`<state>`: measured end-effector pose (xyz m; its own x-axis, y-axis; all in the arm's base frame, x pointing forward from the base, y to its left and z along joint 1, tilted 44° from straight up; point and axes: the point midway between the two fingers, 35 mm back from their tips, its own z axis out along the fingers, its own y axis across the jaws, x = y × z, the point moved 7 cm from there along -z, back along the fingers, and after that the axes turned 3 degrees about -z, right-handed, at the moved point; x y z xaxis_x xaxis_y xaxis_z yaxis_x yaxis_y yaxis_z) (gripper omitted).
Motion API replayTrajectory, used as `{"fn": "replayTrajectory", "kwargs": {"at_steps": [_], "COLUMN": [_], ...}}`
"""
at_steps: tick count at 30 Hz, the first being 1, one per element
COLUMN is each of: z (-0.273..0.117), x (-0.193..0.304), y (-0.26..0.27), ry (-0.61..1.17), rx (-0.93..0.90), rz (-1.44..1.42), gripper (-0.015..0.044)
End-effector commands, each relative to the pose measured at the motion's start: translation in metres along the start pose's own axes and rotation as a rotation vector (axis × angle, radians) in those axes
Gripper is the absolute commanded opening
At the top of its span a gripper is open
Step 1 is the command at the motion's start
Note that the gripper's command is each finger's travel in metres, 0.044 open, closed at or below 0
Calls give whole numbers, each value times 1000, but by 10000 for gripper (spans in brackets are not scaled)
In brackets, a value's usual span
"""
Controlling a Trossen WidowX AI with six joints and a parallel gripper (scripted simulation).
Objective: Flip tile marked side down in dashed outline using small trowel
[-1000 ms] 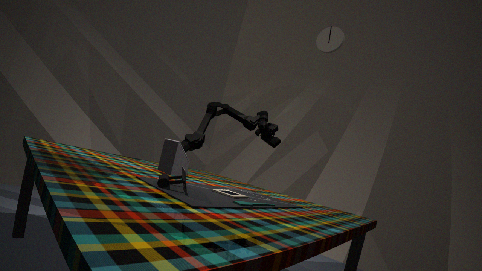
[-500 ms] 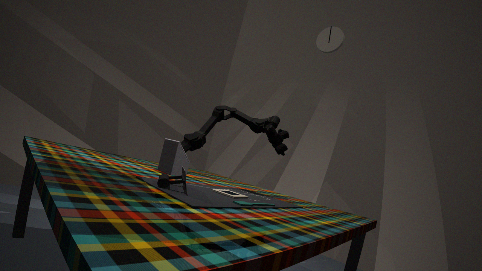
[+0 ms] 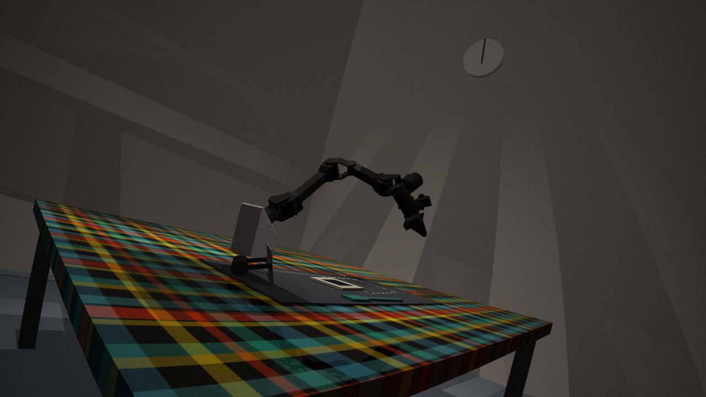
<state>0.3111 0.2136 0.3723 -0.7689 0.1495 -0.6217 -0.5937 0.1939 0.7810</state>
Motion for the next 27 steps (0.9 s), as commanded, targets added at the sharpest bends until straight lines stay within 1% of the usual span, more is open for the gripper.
{"fn": "replayTrajectory", "kwargs": {"at_steps": [1, 13, 27], "z": [-3, -33, -86], "x": [-6, -14, 0], "y": [-34, -138, -238], "ry": [-9, -69, -117], "rx": [88, 365, 611], "rz": [83, 344, 755], "gripper": [100, 100, 100]}}
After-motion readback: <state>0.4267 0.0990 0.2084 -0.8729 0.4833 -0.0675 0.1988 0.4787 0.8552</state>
